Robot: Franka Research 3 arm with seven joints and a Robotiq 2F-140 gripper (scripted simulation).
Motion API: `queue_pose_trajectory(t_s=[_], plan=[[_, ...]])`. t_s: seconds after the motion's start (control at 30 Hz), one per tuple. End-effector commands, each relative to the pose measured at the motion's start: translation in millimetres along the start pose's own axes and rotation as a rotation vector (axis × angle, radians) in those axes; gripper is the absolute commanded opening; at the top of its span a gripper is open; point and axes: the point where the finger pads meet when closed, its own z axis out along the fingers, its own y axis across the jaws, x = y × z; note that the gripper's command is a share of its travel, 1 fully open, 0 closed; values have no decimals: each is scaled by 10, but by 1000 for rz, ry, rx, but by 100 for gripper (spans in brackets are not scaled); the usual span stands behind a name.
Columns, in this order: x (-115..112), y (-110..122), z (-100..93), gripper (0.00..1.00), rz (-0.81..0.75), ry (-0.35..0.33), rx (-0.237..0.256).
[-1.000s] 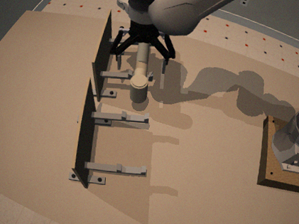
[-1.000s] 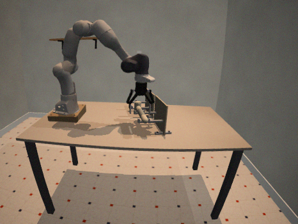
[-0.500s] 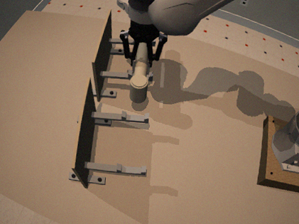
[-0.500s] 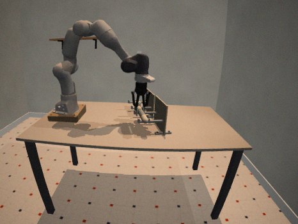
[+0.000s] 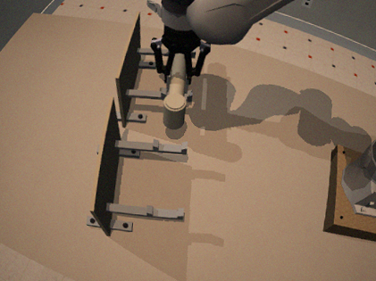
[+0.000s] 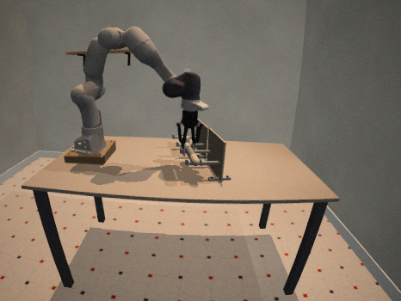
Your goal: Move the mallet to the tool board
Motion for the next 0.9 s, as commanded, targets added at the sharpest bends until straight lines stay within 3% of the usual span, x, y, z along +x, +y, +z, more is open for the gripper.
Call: queue_pose_trajectory(t_s=[0.0,0.1,0.37,0.53,0.6,0.87], plan=[[17,7,12,0,3,2,0],[16,7,-39,0,3,2,0],[14,7,-933,0,3,2,0],[-20,-2,-986,0,3,2,0],[-373,-85,-977,0,3,1,0],[-1208,-188,-954,0,3,-1,0]])
